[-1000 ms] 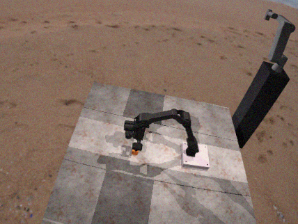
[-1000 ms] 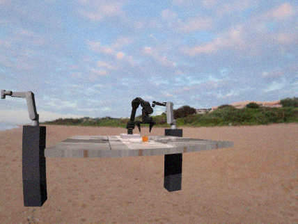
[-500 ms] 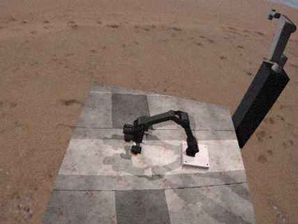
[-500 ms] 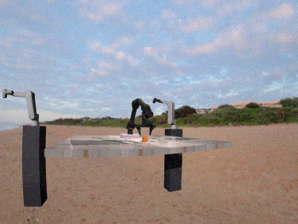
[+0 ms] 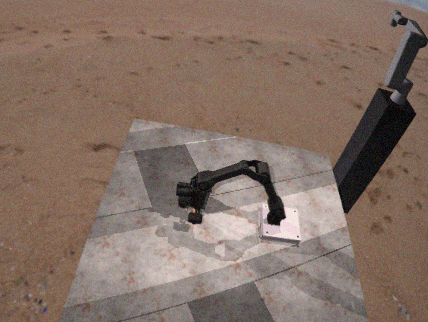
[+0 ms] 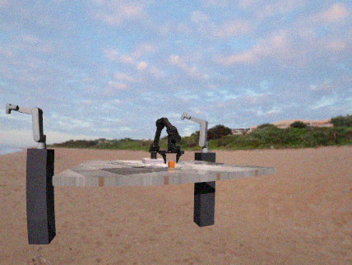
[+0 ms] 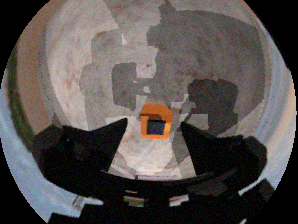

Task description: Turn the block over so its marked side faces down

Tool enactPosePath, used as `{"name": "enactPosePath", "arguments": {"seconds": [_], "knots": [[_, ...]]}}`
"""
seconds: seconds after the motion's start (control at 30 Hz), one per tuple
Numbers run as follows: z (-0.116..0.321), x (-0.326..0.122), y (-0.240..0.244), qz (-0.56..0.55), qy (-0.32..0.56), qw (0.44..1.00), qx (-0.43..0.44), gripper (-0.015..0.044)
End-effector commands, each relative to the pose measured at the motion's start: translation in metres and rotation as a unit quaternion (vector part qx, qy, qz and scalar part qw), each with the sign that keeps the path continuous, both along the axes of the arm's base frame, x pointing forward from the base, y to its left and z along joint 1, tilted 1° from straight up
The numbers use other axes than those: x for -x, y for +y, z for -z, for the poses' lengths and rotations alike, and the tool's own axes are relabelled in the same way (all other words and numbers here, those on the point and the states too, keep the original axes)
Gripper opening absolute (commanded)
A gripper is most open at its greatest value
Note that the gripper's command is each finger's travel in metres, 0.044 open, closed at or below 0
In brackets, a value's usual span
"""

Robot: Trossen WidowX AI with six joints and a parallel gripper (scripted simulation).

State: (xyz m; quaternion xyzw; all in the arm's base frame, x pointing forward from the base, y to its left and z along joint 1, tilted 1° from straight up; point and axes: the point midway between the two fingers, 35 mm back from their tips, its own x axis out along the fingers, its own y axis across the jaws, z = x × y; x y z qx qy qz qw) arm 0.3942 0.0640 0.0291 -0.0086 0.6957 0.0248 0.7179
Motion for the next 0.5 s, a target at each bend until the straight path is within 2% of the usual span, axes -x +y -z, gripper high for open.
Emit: {"name": "enactPosePath", "arguments": {"seconds": [0.0,0.23,0.47], "knots": [[0.0021,0.0006,-0.0005,-0.003,0.0,1.0,0.002,0.0361],[0.0021,0.0006,-0.0005,-0.003,0.0,1.0,0.002,0.0177],[0.0021,0.0006,-0.0005,-0.003,0.0,1.0,0.002,0.0131]]}}
